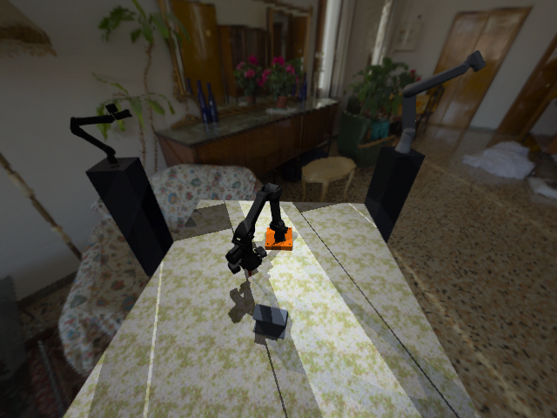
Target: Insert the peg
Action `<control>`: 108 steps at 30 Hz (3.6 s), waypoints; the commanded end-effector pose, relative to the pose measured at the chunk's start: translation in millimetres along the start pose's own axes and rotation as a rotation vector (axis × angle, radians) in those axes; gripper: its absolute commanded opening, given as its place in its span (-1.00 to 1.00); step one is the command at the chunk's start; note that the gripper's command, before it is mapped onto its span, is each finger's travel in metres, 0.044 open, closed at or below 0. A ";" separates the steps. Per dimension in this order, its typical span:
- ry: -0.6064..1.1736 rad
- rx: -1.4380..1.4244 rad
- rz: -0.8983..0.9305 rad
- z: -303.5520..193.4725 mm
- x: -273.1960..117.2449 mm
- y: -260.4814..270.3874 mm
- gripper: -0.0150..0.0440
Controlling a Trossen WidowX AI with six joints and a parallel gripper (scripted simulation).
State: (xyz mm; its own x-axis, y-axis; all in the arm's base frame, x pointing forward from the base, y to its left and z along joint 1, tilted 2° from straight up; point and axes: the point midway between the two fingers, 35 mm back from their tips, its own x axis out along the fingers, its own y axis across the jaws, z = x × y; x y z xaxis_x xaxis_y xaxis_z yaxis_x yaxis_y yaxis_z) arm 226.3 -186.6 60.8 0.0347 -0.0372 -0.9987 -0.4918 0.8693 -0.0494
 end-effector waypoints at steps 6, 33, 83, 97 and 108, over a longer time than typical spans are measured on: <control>-0.003 -0.002 -0.011 1.4 -36.5 -3.2 -0.49; -0.012 0.030 -0.078 13.4 -64.8 -5.4 -0.49; -0.128 0.178 -0.321 59.6 -36.6 -7.8 -0.49; -0.181 0.223 -0.379 72.1 -31.3 -5.3 -0.49; -0.228 0.259 -0.421 81.7 -27.9 -2.4 -0.49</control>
State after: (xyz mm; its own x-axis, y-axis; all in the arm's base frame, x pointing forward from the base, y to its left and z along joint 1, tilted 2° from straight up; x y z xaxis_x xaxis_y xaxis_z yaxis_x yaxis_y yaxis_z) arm 295.2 -149.1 89.0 0.3649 -0.3144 -0.8764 -0.1881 0.8970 -0.4001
